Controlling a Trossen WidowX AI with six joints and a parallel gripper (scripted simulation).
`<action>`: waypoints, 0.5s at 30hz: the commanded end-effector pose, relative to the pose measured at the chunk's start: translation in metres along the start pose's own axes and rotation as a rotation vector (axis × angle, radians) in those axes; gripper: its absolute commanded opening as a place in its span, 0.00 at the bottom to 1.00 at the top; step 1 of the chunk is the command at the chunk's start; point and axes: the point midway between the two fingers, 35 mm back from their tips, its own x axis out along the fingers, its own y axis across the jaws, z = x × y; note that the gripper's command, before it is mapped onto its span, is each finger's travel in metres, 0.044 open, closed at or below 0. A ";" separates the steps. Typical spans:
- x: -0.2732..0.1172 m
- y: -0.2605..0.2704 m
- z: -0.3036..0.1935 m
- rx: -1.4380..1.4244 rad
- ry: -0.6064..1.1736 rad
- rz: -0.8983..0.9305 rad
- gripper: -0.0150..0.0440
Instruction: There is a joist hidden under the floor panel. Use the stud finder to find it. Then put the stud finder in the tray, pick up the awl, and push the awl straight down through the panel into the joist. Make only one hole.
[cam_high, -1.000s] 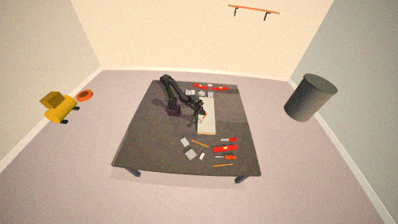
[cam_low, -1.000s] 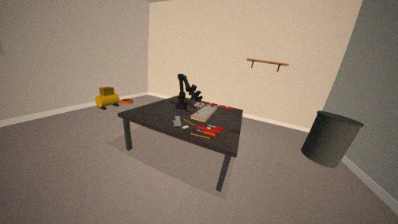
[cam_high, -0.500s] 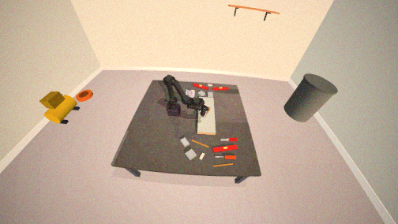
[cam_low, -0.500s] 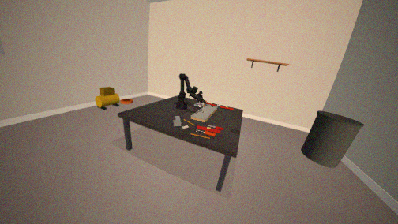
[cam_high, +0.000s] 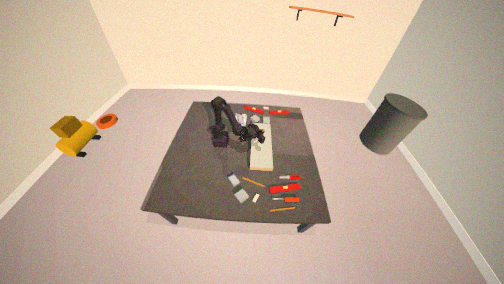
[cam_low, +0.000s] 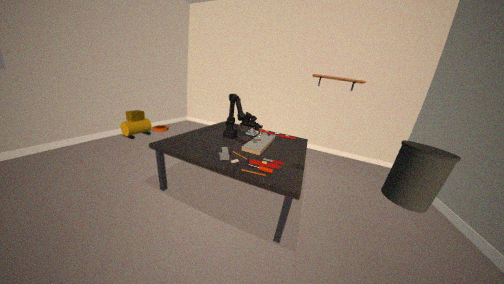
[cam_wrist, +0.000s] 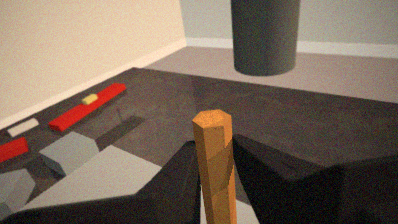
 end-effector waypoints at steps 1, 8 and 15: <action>0.001 0.007 0.007 -0.033 -0.055 0.094 0.25; 0.001 0.007 0.007 -0.033 -0.055 0.094 0.25; 0.002 0.007 0.005 -0.033 -0.055 0.094 0.25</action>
